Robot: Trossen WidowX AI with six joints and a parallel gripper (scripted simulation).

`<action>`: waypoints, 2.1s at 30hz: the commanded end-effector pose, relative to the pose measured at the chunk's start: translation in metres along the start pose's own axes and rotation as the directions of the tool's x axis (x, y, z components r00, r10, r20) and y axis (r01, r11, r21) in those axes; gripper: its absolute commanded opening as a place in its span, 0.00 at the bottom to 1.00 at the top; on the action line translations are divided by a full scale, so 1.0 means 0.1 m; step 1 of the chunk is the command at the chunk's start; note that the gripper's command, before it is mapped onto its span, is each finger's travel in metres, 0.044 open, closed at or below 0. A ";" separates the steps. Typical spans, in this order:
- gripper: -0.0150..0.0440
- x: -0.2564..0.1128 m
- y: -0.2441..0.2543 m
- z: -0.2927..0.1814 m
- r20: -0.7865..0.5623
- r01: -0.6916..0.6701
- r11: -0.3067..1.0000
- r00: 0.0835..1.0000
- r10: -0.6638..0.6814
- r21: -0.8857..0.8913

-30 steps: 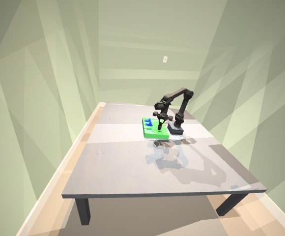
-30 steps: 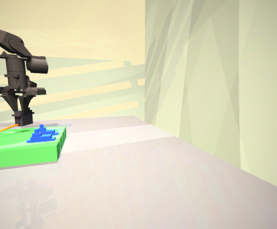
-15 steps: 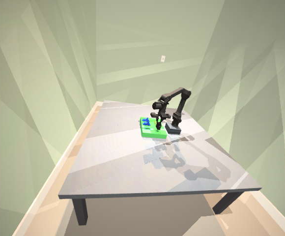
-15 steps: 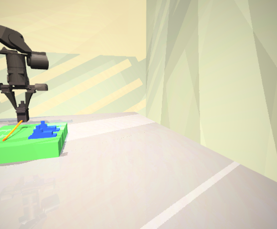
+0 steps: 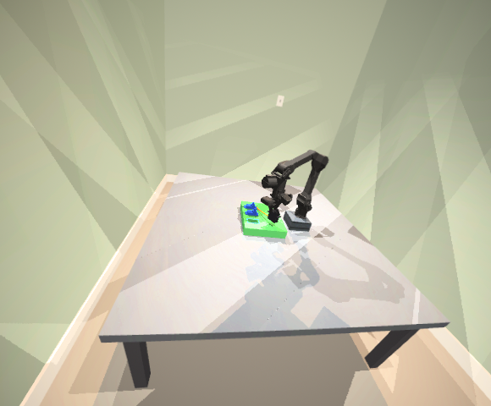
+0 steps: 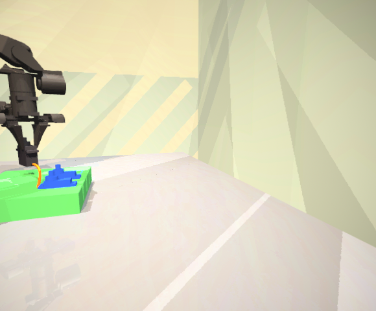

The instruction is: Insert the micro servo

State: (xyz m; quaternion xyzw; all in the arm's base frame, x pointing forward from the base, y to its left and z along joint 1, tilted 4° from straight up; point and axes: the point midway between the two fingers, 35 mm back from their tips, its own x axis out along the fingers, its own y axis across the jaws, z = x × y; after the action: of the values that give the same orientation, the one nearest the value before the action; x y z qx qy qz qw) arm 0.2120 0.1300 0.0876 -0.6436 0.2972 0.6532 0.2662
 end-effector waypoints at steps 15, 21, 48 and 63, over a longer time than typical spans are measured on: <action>0.25 -0.01 -0.01 -0.01 -0.006 0.001 0.810 1.000 -0.005 -0.587; 0.25 -0.01 -0.01 -0.01 -0.006 -0.001 0.671 1.000 -0.005 -0.741; 0.25 -0.03 -0.52 -0.37 -0.009 -0.002 0.577 1.000 -0.010 -0.817; 0.25 -0.04 -0.90 -0.65 -0.012 -0.002 0.577 1.000 -0.013 -0.817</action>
State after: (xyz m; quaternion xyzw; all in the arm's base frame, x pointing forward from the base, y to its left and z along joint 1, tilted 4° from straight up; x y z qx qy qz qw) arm 0.3151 0.1448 0.0851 -0.6975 -0.0365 0.7133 -0.0580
